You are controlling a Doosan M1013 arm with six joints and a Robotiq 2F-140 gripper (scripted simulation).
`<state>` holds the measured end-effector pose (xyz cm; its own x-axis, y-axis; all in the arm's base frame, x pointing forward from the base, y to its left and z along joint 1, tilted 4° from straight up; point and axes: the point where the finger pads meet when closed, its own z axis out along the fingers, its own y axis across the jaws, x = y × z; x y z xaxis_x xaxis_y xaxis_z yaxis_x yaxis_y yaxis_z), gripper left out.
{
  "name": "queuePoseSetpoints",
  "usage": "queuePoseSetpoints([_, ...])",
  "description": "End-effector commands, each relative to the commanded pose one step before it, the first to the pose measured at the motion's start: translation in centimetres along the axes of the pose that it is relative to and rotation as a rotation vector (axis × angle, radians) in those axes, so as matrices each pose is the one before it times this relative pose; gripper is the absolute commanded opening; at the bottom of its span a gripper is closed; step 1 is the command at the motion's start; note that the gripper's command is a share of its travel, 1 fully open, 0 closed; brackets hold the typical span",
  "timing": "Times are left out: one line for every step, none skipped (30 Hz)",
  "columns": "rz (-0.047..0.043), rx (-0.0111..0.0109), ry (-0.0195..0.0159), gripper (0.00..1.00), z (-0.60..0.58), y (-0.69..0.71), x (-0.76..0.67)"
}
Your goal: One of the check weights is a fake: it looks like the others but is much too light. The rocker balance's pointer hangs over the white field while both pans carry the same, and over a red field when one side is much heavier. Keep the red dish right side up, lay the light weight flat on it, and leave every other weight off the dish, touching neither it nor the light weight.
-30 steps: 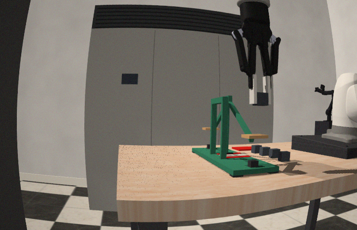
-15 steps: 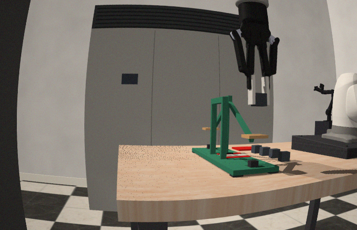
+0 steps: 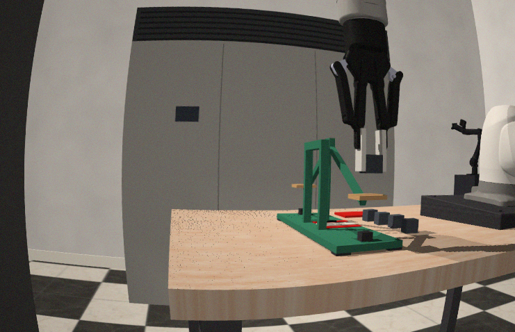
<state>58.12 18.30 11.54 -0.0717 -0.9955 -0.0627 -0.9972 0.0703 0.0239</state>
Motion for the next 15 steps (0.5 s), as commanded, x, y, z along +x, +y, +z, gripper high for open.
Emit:
queuePoseSetpoints([-0.00313, -0.00178, 0.00156, 0.24, 1.500, 0.058, 0.191])
queuePoseSetpoints([0.00000, 0.00000, 0.00000, 0.24, 0.275, -0.004, -0.001])
queuePoseSetpoints([0.00000, 0.00000, 0.00000, 0.24, 0.251, -0.003, -0.001])
queuePoseSetpoints([0.00000, 0.00000, 0.00000, 0.24, 0.225, -0.003, -0.001])
queuePoseSetpoints([0.00000, 0.00000, 0.00000, 0.24, 0.198, -0.003, -0.001])
queuePoseSetpoints([0.00000, 0.00000, 0.00000, 0.24, 0.170, -0.002, 0.000])
queuePoseSetpoints([0.00000, 0.00000, 0.00000, 0.24, 0.141, -0.002, -0.001])
queuePoseSetpoints([0.00000, 0.00000, 0.00000, 0.24, 0.113, -0.002, 0.000])
queuePoseSetpoints([0.00000, 0.00000, 0.00000, 0.24, 0.000, 0.000, 0.000])
queuePoseSetpoints([0.00000, 0.00000, 0.00000, 0.24, 0.000, 0.000, 0.000])
queuePoseSetpoints([0.00000, 0.00000, 0.00000, 0.24, 0.087, -0.001, 0.000])
queuePoseSetpoints([0.00000, 0.00000, 0.00000, 0.24, 0.062, -0.001, 0.000])
queuePoseSetpoints([0.00000, 0.00000, 0.00000, 0.24, 0.040, 0.000, 0.000])
queuePoseSetpoints([0.00000, 0.00000, 0.00000, 0.24, 0.022, 0.000, 0.000])
queuePoseSetpoints([0.00000, 0.00000, 0.00000, 0.24, 0.008, 0.000, 0.000])
